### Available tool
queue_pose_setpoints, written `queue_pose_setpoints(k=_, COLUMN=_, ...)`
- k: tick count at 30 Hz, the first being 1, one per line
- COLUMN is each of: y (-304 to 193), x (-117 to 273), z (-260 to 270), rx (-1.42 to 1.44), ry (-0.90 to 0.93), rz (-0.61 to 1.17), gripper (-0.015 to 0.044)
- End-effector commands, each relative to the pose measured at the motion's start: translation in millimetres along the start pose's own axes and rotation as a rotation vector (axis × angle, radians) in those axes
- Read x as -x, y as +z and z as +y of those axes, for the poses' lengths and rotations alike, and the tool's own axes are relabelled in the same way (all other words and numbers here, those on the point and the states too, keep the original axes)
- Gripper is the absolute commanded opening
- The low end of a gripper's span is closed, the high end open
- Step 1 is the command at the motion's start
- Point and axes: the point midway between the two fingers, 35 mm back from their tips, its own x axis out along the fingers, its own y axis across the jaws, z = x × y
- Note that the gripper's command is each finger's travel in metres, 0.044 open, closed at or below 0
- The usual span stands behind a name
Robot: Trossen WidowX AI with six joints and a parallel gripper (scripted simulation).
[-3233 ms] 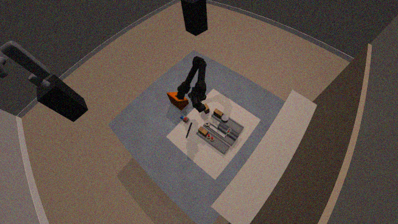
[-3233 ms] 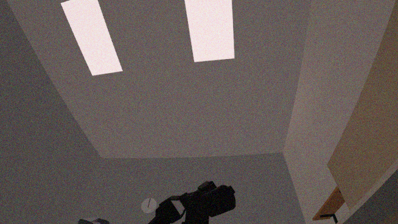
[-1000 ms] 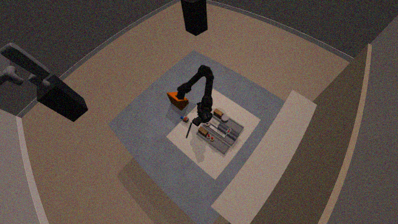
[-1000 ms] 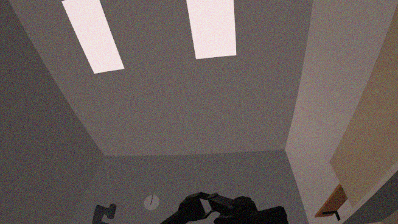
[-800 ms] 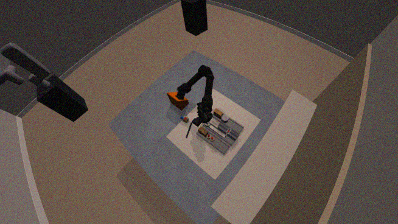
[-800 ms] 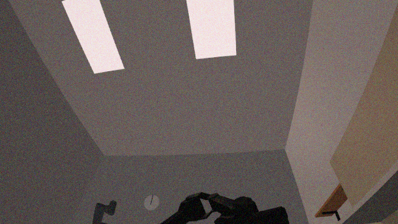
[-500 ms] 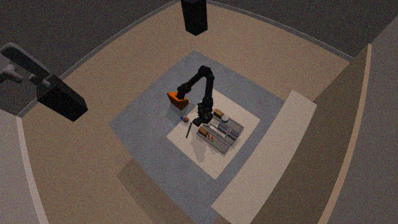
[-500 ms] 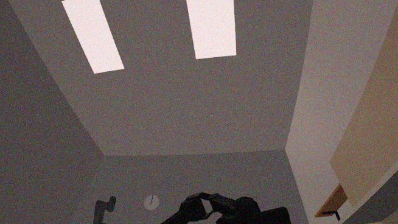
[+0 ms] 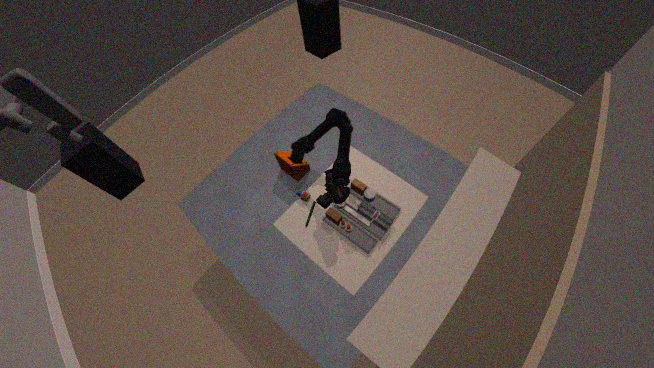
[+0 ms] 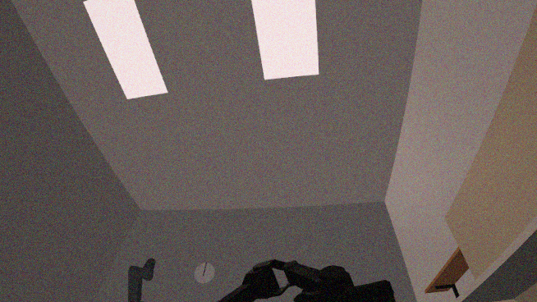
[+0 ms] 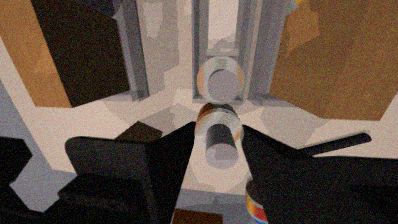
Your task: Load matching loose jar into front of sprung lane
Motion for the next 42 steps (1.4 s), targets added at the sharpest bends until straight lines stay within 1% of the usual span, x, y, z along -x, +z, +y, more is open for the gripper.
queue_pose_setpoints(k=1, y=11, x=3, z=0, rx=0.017, ry=-0.005, rz=-0.022, gripper=0.0)
queue_pose_setpoints(k=42, y=31, x=5, z=1, rx=0.018, ry=-0.005, rz=-0.022, gripper=0.0)
